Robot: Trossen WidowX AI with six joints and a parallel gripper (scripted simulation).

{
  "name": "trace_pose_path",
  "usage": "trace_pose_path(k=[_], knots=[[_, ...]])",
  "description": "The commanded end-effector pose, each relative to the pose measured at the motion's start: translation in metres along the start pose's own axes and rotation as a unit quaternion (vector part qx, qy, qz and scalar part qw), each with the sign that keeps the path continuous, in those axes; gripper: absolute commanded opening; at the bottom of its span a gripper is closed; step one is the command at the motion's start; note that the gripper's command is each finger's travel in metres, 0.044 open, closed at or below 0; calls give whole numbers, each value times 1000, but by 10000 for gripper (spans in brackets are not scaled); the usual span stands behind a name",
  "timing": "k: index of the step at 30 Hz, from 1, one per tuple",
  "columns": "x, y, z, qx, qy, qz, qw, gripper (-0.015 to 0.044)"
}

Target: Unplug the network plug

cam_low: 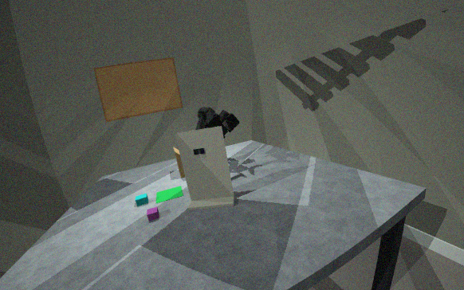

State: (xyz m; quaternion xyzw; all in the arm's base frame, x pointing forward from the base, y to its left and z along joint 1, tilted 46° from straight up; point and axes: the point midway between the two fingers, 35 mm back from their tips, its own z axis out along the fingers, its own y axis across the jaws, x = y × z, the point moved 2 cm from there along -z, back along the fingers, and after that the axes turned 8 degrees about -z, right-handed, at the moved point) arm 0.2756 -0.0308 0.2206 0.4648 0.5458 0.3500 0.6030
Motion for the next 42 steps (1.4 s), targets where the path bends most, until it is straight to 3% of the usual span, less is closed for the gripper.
trace_pose_path(k=[1, 13, 25, 42], knots=[[0, -15, -4, 10, -10, 78, 997, 156], [1, -47, -14, 24, -37, 281, 959, 156], [1, -79, -27, 27, -70, 469, 880, 156], [-2, -81, -15, 27, -72, 479, 875, 156]])
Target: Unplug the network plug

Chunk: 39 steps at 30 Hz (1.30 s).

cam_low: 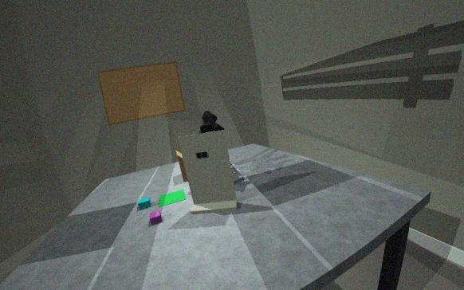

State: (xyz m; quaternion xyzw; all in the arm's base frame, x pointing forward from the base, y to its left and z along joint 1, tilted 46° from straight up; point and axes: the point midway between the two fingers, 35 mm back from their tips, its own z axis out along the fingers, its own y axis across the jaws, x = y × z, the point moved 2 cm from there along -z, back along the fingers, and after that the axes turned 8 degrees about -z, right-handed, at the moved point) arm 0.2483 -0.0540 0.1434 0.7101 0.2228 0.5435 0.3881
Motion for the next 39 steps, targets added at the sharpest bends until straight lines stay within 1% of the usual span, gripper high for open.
trace_pose_path(k=[1, 27, 39], knots=[[1, 2, 7, -1, 3, 3, 1000, 156], [-13, -2, 49, -2, 3, 2, 1000, 156], [-15, -2, 58, -2, 3, 2, 1000, 156]])
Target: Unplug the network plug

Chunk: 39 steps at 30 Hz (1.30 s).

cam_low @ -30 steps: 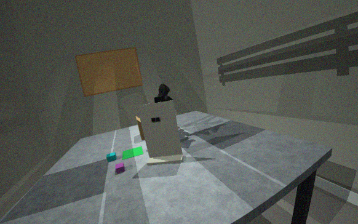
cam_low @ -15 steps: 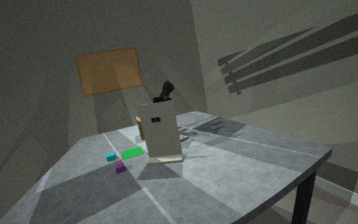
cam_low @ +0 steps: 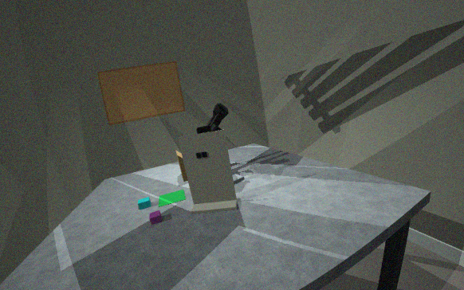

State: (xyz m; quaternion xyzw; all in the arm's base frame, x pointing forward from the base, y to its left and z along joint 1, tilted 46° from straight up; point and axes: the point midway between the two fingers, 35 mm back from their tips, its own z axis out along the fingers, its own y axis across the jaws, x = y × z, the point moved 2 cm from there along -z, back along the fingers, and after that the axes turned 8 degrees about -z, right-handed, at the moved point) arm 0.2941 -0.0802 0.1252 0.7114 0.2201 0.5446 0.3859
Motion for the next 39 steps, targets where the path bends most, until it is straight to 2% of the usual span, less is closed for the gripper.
trace_pose_path(k=[1, 39], knots=[[1, 2, 6, -2, 4, -2, 1000, 156], [-8, 1, 44, -3, 4, -2, 1000, 156]])
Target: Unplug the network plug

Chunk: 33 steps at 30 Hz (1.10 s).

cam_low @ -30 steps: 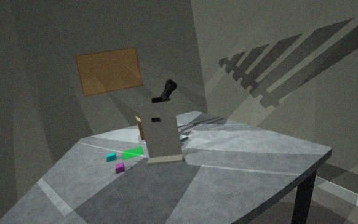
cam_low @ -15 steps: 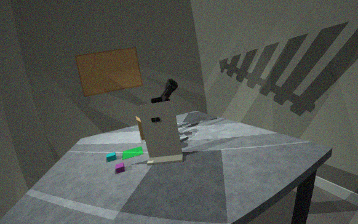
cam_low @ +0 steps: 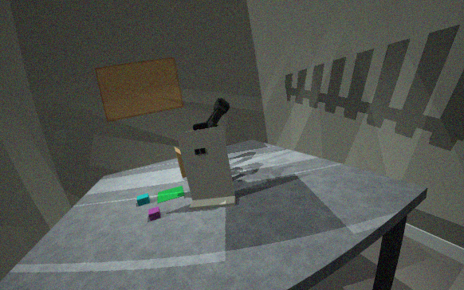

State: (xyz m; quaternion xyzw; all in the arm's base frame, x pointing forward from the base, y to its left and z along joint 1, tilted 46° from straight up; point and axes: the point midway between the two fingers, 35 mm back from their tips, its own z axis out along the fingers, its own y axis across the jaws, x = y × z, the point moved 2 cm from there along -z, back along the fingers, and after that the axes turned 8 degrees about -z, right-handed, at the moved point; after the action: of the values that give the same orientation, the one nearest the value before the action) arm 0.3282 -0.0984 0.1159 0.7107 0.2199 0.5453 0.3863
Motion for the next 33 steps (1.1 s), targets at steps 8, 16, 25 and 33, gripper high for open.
trace_pose_path(k=[8, 16, 25, 33], knots=[[-3, 0, 13, -2, 4, -2, 1000, 156], [-4, 0, 17, -3, 4, -2, 1000, 136], [-4, 0, 17, -3, 4, -2, 1000, 76], [-4, 0, 17, -3, 4, -2, 1000, 23]])
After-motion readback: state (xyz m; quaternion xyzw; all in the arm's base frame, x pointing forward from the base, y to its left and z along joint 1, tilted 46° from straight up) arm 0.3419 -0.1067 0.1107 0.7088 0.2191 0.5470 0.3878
